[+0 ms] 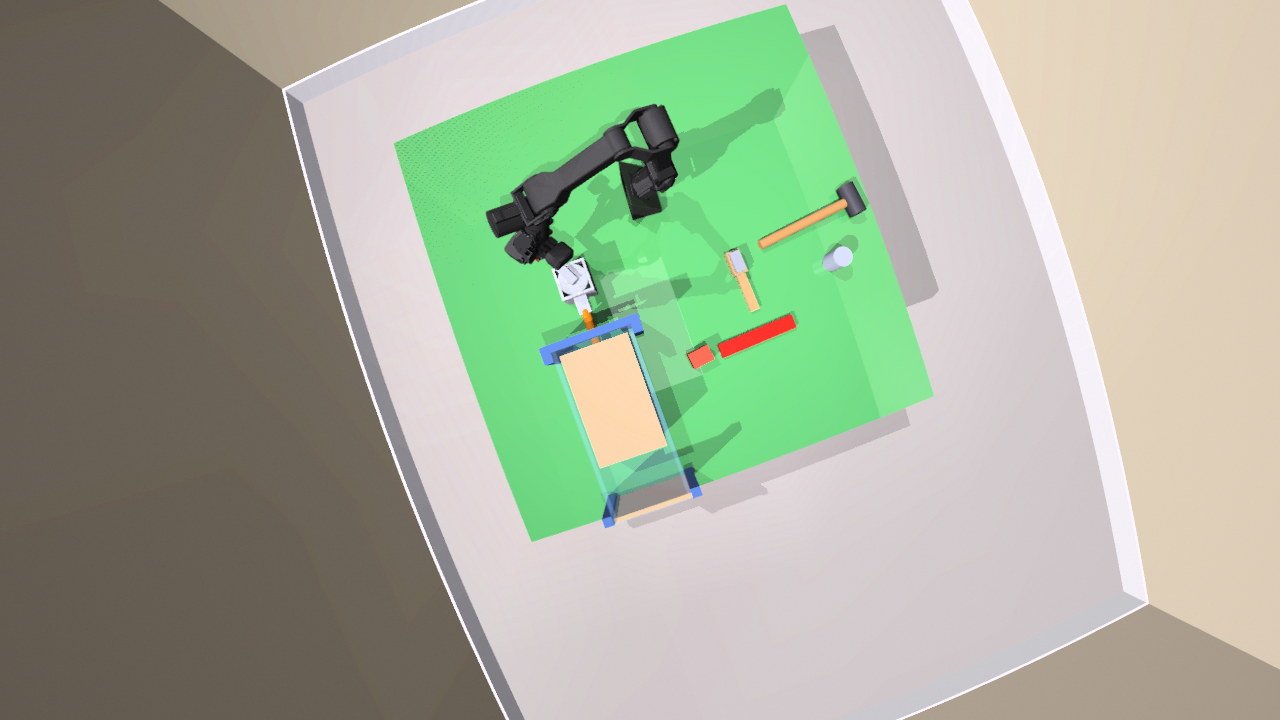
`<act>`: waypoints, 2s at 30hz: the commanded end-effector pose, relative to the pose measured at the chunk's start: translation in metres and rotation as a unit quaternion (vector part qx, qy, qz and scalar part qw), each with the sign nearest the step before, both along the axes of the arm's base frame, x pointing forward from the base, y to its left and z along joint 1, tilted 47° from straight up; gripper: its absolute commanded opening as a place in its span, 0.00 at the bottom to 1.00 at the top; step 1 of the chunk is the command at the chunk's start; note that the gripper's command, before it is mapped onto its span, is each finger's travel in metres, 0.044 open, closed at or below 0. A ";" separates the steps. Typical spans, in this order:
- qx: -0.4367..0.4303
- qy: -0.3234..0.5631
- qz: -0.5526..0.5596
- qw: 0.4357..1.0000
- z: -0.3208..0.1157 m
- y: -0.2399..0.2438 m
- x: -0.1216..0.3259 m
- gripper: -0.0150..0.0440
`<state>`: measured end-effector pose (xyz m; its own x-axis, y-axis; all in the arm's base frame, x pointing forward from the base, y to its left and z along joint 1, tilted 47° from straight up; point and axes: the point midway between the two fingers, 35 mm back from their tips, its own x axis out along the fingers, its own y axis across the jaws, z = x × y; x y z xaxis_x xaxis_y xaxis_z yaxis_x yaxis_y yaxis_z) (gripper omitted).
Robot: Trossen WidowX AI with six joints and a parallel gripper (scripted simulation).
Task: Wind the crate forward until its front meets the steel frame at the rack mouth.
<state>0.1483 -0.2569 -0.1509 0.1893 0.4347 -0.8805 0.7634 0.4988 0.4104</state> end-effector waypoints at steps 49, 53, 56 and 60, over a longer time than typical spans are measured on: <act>-0.007 -0.008 0.002 1.000 -0.026 -0.021 0.067 0.25; -0.007 -0.008 0.002 1.000 -0.027 -0.021 0.073 0.25; -0.007 -0.009 0.002 1.000 -0.027 -0.021 0.076 0.25; -0.007 -0.009 0.002 1.000 -0.027 -0.020 0.082 0.25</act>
